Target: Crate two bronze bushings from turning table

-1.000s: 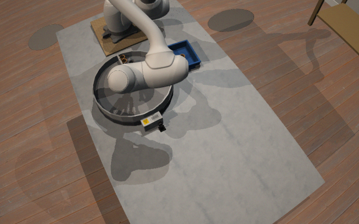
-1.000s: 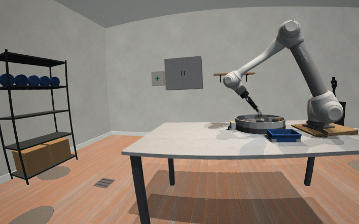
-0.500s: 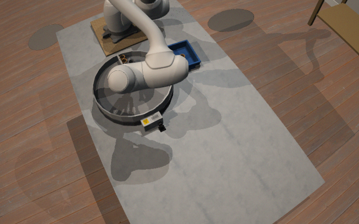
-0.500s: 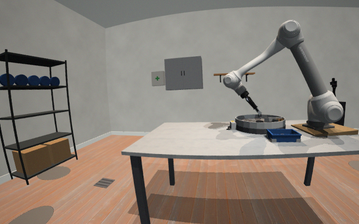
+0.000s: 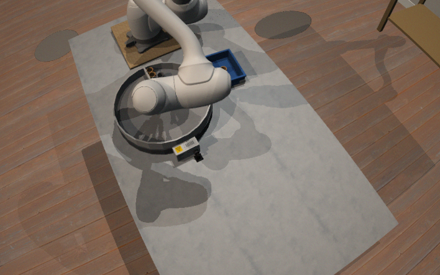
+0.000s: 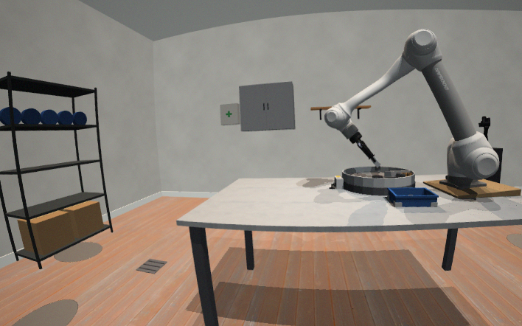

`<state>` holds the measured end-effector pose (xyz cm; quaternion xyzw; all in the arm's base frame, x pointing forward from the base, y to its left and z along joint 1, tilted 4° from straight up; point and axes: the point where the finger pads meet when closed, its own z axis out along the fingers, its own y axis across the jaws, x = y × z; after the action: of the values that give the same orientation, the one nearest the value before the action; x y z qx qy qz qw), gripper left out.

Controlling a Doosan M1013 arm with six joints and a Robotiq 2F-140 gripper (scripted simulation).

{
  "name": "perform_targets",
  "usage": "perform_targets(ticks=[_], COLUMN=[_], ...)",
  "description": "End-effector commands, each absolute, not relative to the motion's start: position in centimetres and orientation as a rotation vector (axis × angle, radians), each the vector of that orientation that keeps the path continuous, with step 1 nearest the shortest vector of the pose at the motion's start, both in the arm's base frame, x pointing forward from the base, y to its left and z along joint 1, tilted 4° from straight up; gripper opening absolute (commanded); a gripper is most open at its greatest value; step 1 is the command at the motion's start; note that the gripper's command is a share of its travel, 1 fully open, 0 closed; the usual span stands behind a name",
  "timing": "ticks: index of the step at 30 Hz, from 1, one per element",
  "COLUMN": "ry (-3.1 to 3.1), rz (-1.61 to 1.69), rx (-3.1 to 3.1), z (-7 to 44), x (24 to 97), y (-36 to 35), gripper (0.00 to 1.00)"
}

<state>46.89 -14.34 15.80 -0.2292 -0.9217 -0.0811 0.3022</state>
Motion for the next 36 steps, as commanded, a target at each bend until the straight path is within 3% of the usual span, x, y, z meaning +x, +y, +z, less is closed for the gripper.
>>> perform_targets(ticks=[1,36], ry=[-2.444,-2.444], rz=[-0.215,-0.215], rx=[-0.608,-0.608], z=[15.8,13.2], x=[46.9,47.1], y=[-14.3,-14.4], gripper=[0.0,0.0])
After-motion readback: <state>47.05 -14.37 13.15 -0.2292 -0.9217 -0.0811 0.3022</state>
